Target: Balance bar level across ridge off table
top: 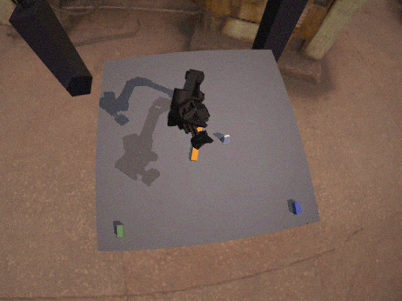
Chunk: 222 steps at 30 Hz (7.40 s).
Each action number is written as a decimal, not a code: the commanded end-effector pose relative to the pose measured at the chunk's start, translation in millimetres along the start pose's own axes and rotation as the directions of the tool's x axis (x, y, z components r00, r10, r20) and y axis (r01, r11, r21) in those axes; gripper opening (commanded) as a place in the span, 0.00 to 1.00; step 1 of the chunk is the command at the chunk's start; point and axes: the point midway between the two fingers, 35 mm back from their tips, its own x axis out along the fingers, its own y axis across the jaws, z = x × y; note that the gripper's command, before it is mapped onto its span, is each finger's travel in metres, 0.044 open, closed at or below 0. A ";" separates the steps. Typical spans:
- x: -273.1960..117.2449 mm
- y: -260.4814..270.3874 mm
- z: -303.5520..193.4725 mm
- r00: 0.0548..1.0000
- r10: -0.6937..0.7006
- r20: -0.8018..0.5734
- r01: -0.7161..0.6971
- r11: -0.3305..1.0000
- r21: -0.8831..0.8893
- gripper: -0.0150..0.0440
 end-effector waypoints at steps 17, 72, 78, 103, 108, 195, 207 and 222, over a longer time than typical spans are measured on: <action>-28.3 119.8 -38.6 0.874 0.359 -0.328 -0.026 0.709 0.705 0.79; -346.2 310.9 145.3 -0.529 0.847 0.054 0.693 0.395 0.604 0.79; -362.6 337.6 146.8 -0.529 0.847 0.054 0.693 0.395 0.604 0.79; -382.1 367.6 149.3 -0.530 0.847 0.054 0.693 0.395 0.604 0.79; -382.3 367.8 149.3 -0.530 0.847 0.054 0.693 0.395 0.604 0.79; -286.7 296.6 185.1 -0.526 0.849 0.058 0.633 0.345 0.694 0.25; -264.0 307.0 222.6 -0.524 0.850 0.062 0.582 0.304 0.754 0.25; -244.8 314.1 274.2 -0.522 0.850 0.067 0.513 0.250 0.821 0.25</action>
